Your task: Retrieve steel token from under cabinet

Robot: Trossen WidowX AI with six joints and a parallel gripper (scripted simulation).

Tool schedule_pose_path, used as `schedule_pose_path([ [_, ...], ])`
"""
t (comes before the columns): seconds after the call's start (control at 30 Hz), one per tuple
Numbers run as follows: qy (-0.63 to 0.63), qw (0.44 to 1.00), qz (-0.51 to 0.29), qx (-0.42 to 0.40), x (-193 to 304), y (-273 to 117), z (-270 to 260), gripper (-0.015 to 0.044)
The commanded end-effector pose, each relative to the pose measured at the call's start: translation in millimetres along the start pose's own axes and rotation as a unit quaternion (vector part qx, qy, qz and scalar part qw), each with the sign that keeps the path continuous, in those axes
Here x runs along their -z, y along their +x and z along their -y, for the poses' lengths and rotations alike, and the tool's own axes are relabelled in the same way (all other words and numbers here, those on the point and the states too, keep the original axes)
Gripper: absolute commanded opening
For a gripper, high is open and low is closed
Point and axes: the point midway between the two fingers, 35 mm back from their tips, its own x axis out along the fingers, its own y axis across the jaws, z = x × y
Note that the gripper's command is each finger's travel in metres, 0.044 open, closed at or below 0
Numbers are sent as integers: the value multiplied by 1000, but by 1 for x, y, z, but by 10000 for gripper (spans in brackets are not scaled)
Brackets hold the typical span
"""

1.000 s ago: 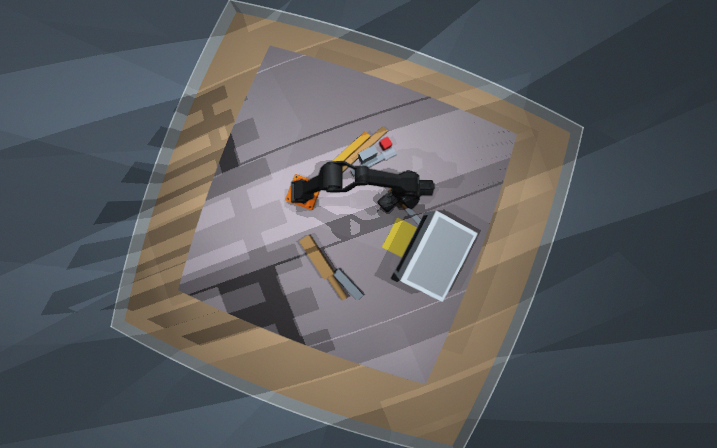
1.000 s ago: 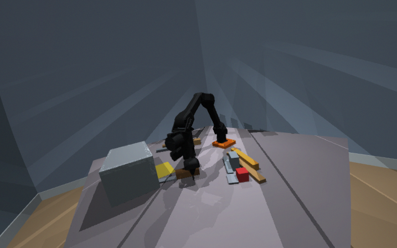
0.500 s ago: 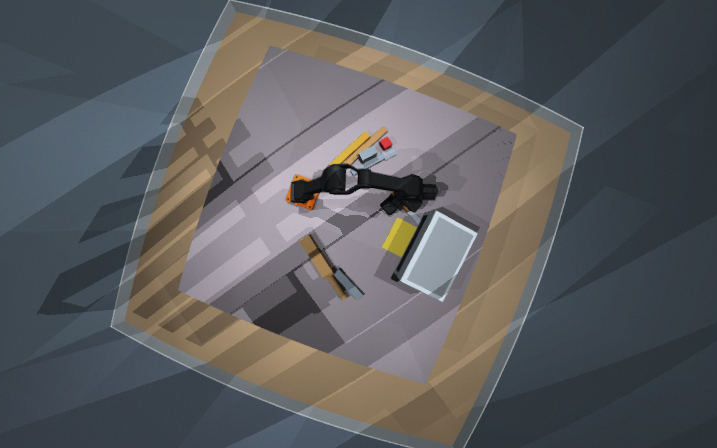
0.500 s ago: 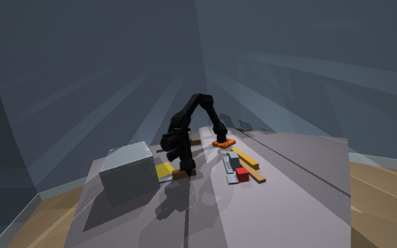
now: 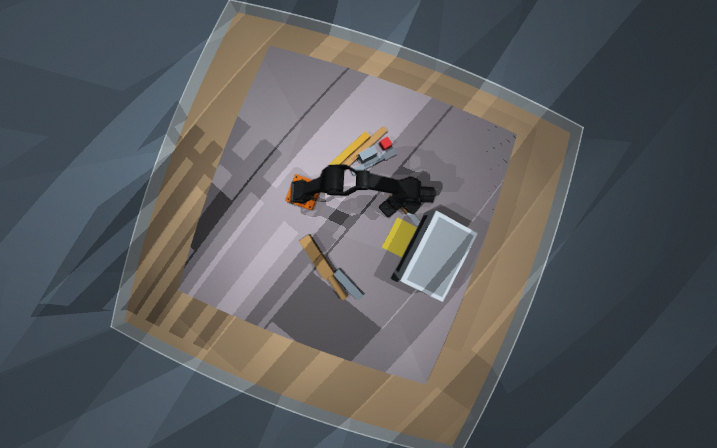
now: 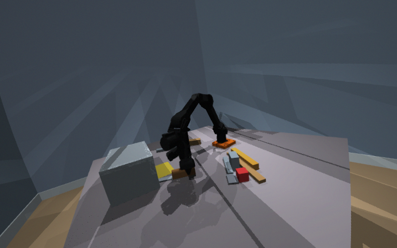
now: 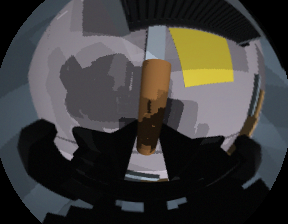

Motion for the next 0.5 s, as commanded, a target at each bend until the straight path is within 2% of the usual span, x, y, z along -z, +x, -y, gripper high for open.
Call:
schedule_pose_path([
  [0.0,5,1000,-1,3,-1,1,8,0],
  [0.47,5,1000,-1,3,-1,1,23,0],
])
